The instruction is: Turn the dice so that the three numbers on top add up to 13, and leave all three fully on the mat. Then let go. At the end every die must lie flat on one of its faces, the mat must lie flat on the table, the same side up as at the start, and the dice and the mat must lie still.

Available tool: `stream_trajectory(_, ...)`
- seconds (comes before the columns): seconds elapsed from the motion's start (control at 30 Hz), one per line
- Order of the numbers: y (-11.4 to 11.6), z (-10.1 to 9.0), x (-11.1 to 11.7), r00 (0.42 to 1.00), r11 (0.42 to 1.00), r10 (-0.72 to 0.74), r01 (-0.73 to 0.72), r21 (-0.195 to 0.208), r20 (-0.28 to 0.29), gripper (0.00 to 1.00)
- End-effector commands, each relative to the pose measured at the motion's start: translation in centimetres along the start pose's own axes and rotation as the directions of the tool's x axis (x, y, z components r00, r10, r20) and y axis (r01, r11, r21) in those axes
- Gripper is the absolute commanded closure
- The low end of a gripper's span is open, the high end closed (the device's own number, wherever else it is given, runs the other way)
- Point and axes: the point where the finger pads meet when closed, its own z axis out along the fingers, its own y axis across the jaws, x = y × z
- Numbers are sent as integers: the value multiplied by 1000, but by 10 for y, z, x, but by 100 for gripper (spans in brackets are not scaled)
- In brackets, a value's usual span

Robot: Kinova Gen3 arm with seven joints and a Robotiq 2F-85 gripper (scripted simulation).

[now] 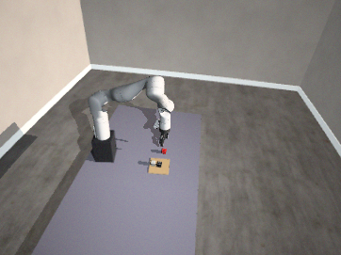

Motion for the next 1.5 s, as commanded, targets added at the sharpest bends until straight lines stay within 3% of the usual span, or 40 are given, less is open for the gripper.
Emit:
stream_trajectory(0.0,-1,1,0,999,999,-41,41,-2,-3,0)
stream_trajectory(0.23,-1,2,-1,990,990,-144,144,-3,-1,0)
stream_trajectory(0.73,-1,3,-1,982,982,-191,191,-4,0,0)
stream_trajectory(0.77,-1,3,-1,982,982,-191,191,-4,0,54)
stream_trajectory(1.47,-1,3,-1,982,982,-191,191,-4,0,54)
